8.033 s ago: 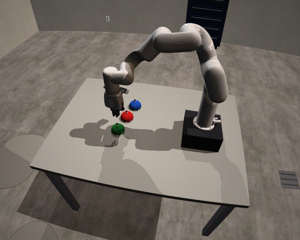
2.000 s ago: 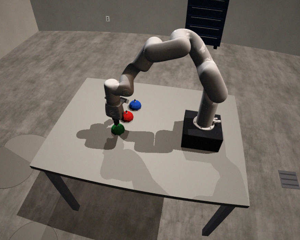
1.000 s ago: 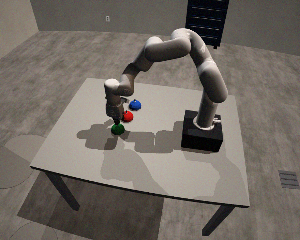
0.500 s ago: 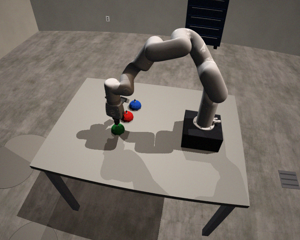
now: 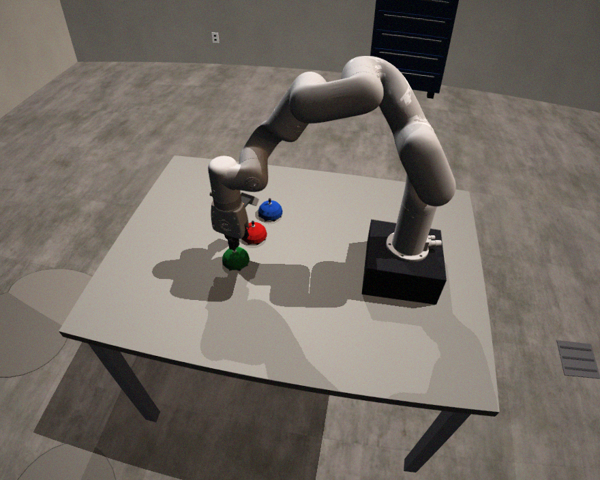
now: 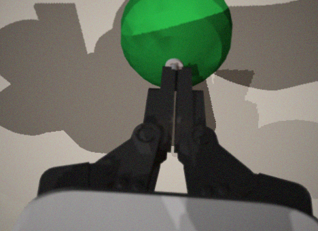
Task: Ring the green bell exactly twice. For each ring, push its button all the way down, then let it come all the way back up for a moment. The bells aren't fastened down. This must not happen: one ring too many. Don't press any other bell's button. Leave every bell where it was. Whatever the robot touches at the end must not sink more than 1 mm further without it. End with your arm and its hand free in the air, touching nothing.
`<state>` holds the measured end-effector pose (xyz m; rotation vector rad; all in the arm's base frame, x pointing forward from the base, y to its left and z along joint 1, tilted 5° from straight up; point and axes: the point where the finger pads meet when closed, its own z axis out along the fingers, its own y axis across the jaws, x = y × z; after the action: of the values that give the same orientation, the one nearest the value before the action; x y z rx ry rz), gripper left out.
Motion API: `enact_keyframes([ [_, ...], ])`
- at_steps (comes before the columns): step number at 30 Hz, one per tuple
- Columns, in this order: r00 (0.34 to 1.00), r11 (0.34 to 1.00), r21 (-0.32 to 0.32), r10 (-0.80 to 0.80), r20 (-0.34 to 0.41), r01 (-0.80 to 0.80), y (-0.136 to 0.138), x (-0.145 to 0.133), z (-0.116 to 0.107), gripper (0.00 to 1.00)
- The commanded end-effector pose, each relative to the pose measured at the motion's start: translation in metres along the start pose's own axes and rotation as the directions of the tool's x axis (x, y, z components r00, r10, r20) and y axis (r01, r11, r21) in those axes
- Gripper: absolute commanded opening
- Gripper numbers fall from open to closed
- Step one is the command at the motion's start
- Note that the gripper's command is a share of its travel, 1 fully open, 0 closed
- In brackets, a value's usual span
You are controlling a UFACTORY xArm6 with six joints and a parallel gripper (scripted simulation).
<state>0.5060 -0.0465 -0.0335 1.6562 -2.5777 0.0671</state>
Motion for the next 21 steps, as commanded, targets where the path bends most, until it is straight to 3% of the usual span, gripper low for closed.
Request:
enact_keyframes([
  [1,1.0,1.0,0.004,0.0,0.002,0.0,-0.0017,-0.0006,-0.0019,0.0],
  [21,1.0,1.0,0.004,0.0,0.002,0.0,-0.0026,-0.0009,-0.007,0.0],
])
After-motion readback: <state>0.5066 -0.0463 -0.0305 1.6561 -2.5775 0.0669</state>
